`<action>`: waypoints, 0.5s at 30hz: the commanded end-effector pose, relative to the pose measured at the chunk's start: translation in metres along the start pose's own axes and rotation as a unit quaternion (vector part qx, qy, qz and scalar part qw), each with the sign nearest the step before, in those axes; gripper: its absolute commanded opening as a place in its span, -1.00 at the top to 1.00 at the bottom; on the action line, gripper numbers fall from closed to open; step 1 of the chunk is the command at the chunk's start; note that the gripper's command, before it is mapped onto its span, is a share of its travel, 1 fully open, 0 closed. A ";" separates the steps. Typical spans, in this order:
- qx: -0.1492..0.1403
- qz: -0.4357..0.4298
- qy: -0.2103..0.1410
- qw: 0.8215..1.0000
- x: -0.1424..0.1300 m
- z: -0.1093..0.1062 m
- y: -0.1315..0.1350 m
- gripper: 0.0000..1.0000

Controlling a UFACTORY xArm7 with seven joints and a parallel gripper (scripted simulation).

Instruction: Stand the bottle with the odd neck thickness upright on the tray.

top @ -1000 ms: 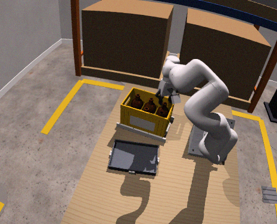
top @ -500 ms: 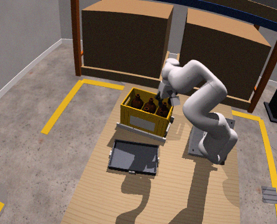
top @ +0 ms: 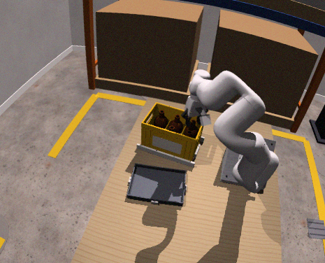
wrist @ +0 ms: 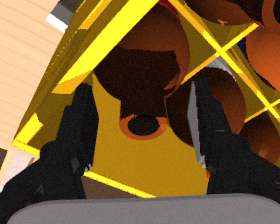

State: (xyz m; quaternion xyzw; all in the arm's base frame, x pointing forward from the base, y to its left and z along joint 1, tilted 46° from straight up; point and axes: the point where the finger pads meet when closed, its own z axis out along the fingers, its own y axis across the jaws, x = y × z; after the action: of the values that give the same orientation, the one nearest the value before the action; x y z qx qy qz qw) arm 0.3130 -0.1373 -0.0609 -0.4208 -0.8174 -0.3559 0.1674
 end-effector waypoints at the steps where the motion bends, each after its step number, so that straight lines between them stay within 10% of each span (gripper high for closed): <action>1: 0.000 0.000 -0.002 1.000 -0.001 -0.001 0.000 -0.30; 13: 0.000 0.000 -0.002 1.000 -0.001 -0.001 0.000 -0.30; 14: 0.000 0.000 -0.002 1.000 -0.001 -0.001 0.000 1.00; 15: 0.000 0.000 -0.002 1.000 -0.001 -0.001 0.000 1.00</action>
State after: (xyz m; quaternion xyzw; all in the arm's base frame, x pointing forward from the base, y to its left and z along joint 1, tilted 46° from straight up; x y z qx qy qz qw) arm 0.3131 -0.1370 -0.0613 -0.4209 -0.8174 -0.3559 0.1673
